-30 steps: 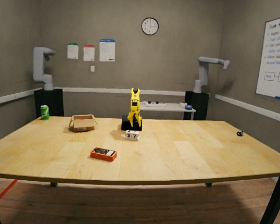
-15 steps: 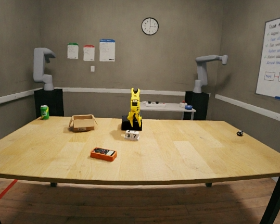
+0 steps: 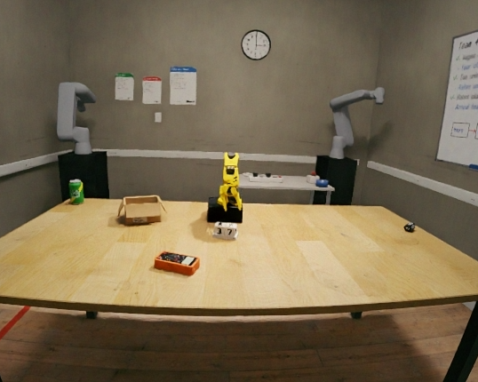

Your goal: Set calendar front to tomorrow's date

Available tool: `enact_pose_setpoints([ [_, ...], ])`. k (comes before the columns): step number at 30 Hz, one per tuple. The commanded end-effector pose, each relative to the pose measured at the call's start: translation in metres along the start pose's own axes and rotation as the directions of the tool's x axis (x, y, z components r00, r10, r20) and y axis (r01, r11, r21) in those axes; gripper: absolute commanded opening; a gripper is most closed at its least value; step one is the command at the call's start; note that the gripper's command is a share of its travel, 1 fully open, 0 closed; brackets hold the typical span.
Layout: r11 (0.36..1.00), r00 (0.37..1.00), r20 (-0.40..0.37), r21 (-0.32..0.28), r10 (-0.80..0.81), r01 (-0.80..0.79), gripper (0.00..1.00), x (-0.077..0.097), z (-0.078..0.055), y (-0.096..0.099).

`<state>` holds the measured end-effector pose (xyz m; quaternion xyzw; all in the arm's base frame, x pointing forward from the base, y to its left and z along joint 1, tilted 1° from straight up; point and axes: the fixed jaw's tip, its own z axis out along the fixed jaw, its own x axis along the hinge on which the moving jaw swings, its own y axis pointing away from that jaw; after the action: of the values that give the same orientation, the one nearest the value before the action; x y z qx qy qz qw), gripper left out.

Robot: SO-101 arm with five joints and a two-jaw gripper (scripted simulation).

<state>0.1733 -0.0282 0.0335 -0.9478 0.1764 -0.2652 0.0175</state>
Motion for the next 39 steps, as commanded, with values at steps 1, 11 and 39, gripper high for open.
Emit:
enact_pose_setpoints([
  [1, 1.000, 0.995, -0.102, 0.022, -0.002, 0.004, 0.33, 0.013, -0.009, -0.002],
  [11, 0.998, 0.968, -0.252, 0.059, 0.005, 0.011, 0.35, 0.033, -0.025, -0.007],
  [39, 0.928, 0.913, -0.168, 0.085, 0.373, -0.363, 0.35, 0.036, -0.026, -0.001],
])
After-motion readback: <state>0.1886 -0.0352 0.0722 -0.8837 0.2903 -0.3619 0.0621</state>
